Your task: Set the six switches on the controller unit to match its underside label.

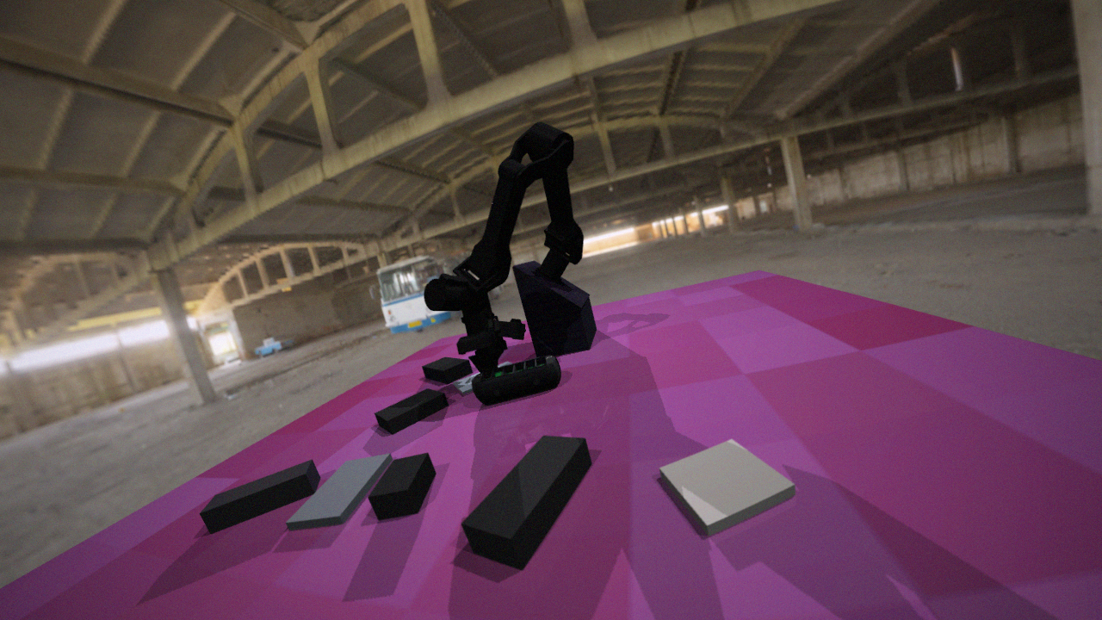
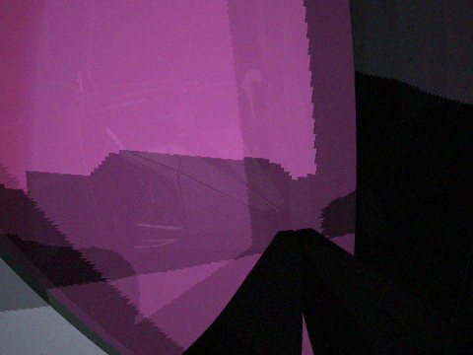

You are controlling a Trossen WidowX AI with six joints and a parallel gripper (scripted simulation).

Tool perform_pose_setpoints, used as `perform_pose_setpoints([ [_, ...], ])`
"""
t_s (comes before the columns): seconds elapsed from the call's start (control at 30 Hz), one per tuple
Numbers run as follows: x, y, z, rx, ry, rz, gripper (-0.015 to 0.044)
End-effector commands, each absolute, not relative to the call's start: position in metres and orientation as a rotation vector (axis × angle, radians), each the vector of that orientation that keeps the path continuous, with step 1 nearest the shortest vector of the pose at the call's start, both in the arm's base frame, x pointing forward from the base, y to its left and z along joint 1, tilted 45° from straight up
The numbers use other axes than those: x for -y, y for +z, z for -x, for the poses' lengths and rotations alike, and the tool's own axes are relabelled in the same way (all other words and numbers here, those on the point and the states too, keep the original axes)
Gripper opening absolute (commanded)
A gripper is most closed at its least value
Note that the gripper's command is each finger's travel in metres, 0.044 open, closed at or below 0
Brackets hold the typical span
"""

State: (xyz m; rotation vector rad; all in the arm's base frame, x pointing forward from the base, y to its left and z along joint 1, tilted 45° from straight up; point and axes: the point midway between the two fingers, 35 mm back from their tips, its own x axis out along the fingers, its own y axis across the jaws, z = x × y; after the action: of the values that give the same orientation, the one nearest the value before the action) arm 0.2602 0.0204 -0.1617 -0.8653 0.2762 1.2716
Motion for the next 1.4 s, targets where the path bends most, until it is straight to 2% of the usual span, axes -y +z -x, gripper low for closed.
perform_pose_setpoints([
  [0.0, -0.021, -0.161, -0.262, -0.273, 1.27, 0.862, 0.0],
  [1.37, -0.022, -0.154, -0.294, -0.286, 1.267, 0.859, 0.0],
])
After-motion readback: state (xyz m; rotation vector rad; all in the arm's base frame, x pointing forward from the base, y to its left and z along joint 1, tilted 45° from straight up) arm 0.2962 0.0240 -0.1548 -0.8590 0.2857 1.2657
